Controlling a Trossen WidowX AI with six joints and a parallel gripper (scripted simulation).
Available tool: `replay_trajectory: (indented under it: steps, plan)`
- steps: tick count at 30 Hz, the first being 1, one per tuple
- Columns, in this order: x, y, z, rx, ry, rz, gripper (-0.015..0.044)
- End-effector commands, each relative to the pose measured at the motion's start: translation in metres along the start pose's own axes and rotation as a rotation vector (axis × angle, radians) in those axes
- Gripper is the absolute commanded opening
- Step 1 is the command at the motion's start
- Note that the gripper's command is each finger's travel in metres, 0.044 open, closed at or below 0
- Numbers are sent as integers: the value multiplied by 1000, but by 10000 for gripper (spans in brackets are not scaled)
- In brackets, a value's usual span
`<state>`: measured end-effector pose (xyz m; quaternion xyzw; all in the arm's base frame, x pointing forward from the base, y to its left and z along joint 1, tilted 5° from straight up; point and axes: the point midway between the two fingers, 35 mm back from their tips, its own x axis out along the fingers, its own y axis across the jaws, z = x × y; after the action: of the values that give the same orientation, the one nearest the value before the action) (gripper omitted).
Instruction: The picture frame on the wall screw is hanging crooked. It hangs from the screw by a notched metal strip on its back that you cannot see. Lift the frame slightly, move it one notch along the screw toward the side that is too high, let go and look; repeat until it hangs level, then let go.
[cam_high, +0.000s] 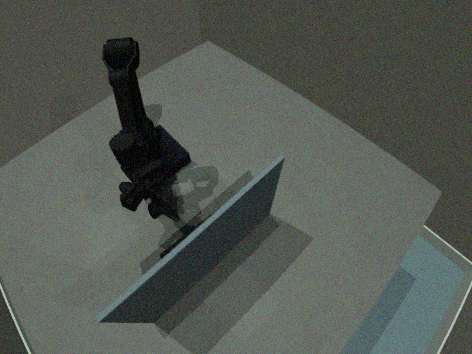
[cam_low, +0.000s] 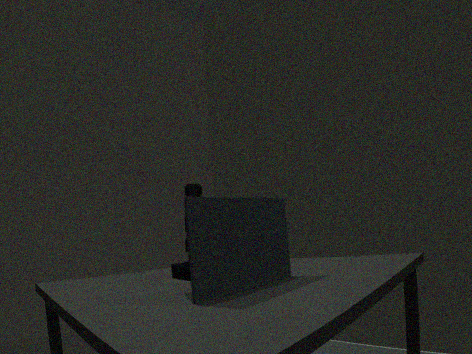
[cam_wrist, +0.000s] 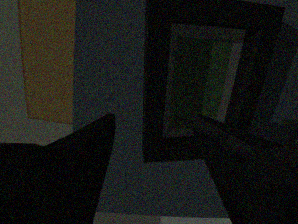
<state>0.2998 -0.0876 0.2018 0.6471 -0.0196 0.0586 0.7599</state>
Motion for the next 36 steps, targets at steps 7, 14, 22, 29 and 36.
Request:
replay_trajectory:
  steps: [7, 14, 22, 29, 36]
  plan:
    - [25, -4, -3, -2, -3, -3, 260]
    - [25, -4, -3, -2, -3, -3, 260]
    - [26, -4, -3, -2, -4, -3, 260]
    - [35, -3, -3, -2, -4, -2, 260]
    - [46, -3, -2, -2, -4, -1, 260]
